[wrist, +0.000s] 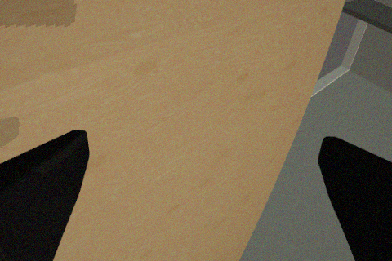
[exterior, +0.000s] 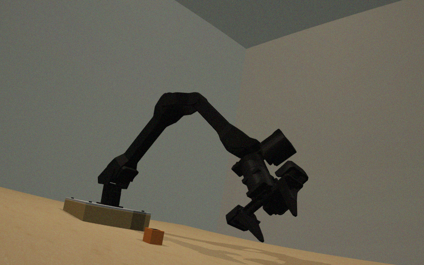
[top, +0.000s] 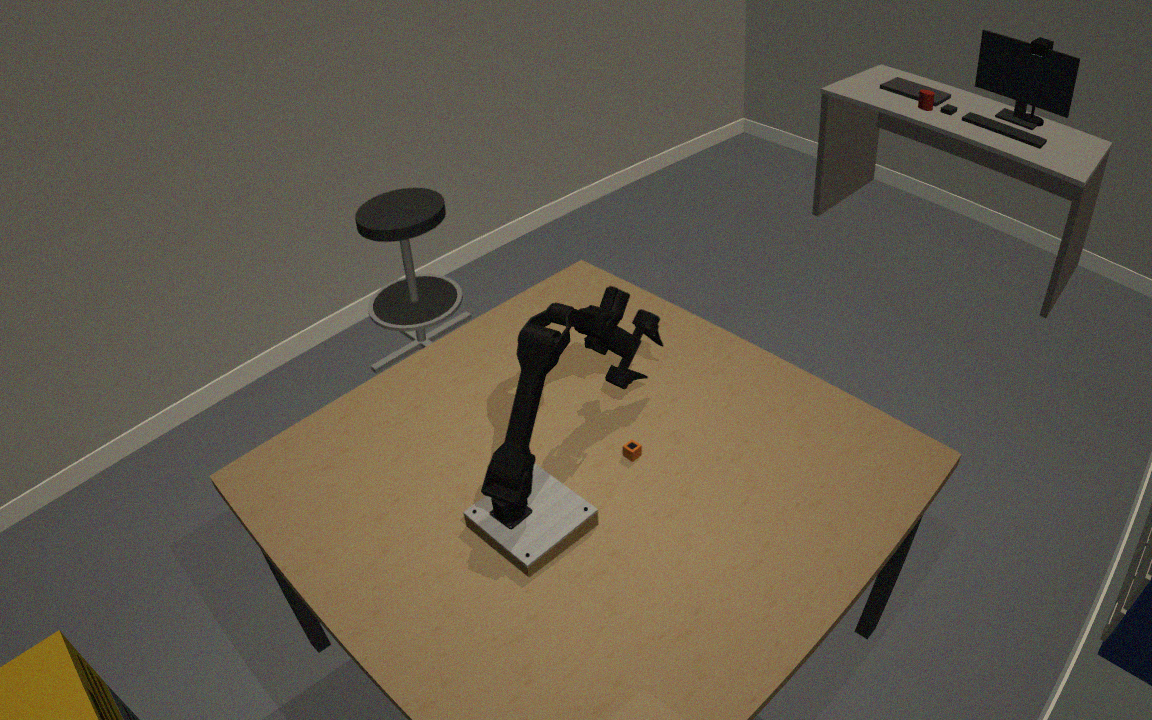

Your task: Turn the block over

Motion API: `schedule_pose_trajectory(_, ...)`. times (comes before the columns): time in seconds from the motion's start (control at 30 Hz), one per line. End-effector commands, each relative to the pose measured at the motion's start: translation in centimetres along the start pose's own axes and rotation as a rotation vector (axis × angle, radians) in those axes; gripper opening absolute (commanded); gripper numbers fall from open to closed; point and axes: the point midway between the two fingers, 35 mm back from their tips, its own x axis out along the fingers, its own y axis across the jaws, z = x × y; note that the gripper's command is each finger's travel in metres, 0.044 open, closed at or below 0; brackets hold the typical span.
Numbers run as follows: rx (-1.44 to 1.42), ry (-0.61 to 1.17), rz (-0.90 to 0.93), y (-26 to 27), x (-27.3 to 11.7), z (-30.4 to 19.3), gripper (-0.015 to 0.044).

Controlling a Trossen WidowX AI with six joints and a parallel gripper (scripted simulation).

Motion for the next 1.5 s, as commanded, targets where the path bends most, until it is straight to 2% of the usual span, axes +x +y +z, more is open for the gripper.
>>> schedule_pose_trajectory(0.0,0.015,-0.001,0.009,0.1,0.0,-0.2,0.0426)
schedule_pose_trajectory(0.23,0.642,0.068,0.368,5.7,-3.3,-8.8,0.044)
schedule_pose_trajectory(0.67,1.41,0.379,0.763,12.8,-11.3,-15.7,0.044)
schedule_pose_trajectory(1.1,1.444,0.399,0.779,13.1,-11.8,-15.9,0.044)
schedule_pose_trajectory(1.23,1.444,0.4,0.779,15.2,-9.4,-15.4,0.044)
schedule_pose_trajectory(1.47,1.444,0.4,0.779,16.1,-8.5,-15.1,0.044)
